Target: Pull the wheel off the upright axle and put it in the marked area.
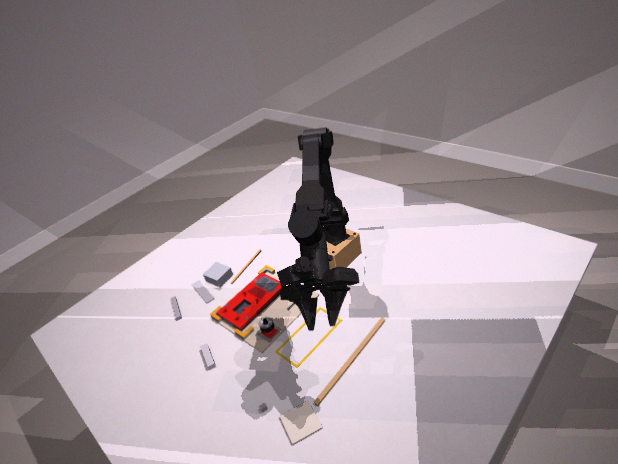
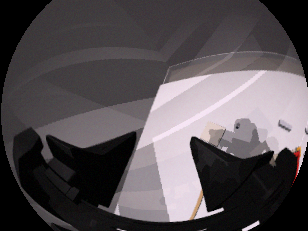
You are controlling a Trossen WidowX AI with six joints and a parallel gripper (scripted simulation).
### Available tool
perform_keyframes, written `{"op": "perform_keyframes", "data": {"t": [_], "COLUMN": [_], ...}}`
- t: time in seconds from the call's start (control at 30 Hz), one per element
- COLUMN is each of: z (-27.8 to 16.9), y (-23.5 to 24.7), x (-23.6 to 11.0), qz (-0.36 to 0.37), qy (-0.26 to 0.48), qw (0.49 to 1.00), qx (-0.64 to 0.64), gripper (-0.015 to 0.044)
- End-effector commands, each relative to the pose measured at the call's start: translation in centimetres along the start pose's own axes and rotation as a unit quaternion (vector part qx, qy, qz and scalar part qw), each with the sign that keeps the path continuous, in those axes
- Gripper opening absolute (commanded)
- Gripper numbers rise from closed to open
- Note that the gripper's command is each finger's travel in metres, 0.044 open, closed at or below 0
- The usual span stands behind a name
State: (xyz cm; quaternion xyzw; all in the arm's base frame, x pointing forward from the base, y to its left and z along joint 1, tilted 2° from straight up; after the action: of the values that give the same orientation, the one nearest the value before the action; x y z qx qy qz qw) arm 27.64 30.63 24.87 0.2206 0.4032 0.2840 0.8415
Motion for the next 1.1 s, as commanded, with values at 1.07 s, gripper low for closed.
{"op": "perform_keyframes", "data": {"t": [1.07], "z": [3.3], "y": [-23.6], "x": [-4.0], "qz": [-0.481], "qy": [-0.010], "qw": [0.630], "qx": [0.610], "gripper": [0.0300]}}
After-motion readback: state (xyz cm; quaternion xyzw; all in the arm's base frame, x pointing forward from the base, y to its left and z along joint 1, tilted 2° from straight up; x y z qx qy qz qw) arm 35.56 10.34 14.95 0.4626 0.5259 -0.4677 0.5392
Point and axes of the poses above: the point midway between the two fingers, 35 mm back from their tips, its own x axis out along the fingers, its own y axis across the jaws, z = x × y, the point moved 9 cm from there along -x, back along the fingers, and after that the axes turned 3 degrees about x, right-handed, at the moved point
